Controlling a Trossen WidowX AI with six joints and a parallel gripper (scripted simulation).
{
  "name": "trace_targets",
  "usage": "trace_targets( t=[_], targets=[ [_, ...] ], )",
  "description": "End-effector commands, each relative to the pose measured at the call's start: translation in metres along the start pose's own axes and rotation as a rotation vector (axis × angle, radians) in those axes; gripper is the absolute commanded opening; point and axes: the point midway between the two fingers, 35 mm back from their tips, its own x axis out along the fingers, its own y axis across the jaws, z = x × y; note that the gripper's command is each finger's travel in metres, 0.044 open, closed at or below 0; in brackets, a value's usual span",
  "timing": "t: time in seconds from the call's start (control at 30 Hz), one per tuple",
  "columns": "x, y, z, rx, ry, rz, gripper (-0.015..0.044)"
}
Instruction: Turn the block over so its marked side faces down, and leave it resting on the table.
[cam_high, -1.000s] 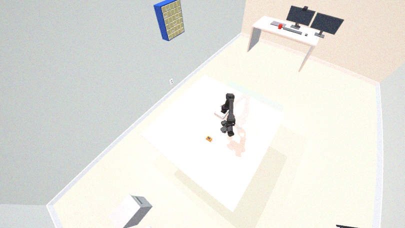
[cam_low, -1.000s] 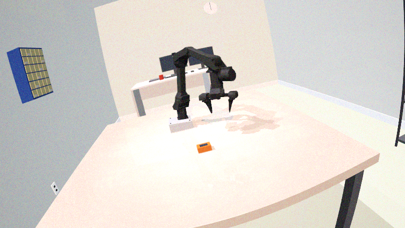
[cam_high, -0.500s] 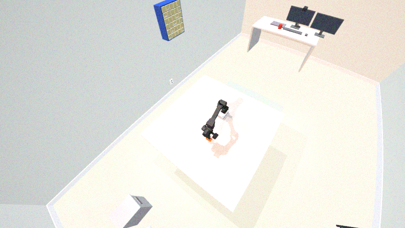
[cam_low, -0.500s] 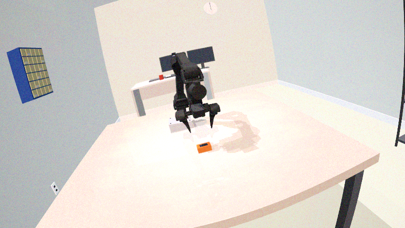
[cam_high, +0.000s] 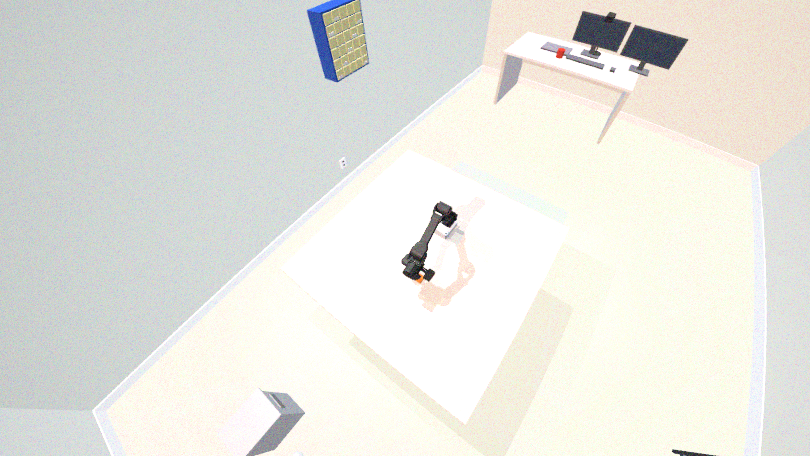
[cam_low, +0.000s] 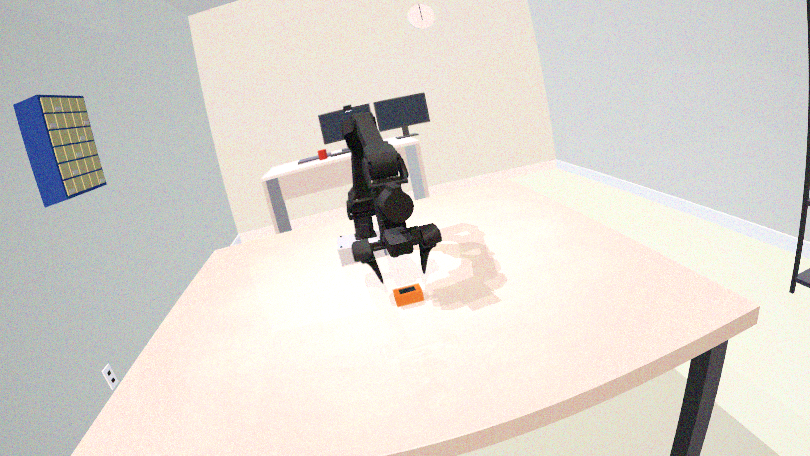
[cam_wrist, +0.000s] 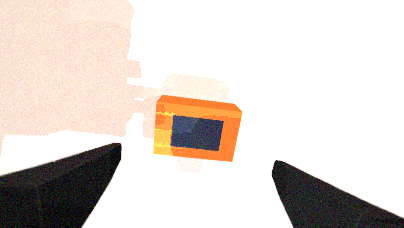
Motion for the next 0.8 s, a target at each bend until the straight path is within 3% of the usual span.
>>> trace_targets(
  t=[0.0,0.77],
  targets=[
    [0.012,0.001,0.002,-0.003,-0.007,0.007,0.0440],
    [0.045,0.002,0.002,-0.003,-0.007,0.007,0.0440]
  ],
)
